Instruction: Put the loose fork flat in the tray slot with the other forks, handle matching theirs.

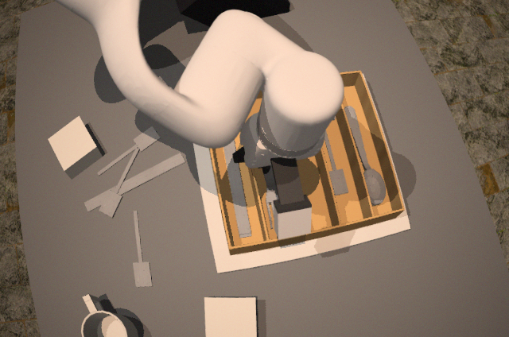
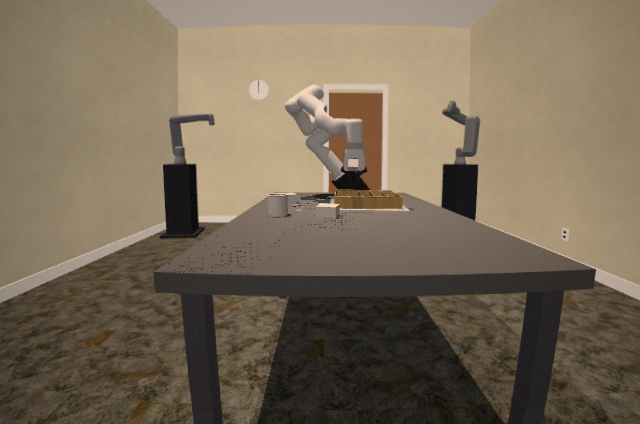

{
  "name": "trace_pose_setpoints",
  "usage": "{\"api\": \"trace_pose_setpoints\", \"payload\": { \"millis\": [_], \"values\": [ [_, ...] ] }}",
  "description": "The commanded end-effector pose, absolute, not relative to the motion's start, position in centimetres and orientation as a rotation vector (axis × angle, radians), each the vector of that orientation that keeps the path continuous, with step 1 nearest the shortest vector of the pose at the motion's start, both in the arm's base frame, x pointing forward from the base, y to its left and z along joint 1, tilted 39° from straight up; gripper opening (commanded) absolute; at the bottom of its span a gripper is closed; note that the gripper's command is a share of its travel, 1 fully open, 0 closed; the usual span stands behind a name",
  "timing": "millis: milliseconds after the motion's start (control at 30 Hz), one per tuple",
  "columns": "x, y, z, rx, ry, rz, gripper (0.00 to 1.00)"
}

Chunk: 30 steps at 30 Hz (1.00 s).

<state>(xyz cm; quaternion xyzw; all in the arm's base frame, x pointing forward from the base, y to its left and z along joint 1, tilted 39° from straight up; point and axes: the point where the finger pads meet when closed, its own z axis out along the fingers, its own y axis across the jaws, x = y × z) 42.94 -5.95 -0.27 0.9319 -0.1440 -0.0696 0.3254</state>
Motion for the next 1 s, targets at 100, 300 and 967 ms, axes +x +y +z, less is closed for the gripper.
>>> {"api": "trace_pose_setpoints", "payload": {
  "millis": [100, 300, 967],
  "values": [
    [43.3, -4.3, 1.8, 2.445, -0.377, -0.176, 0.24],
    [43.4, -3.8, 2.5, 2.445, -0.377, -0.176, 0.24],
    [43.4, -3.7, 2.6, 2.445, -0.377, -0.176, 1.00]
  ]
}}
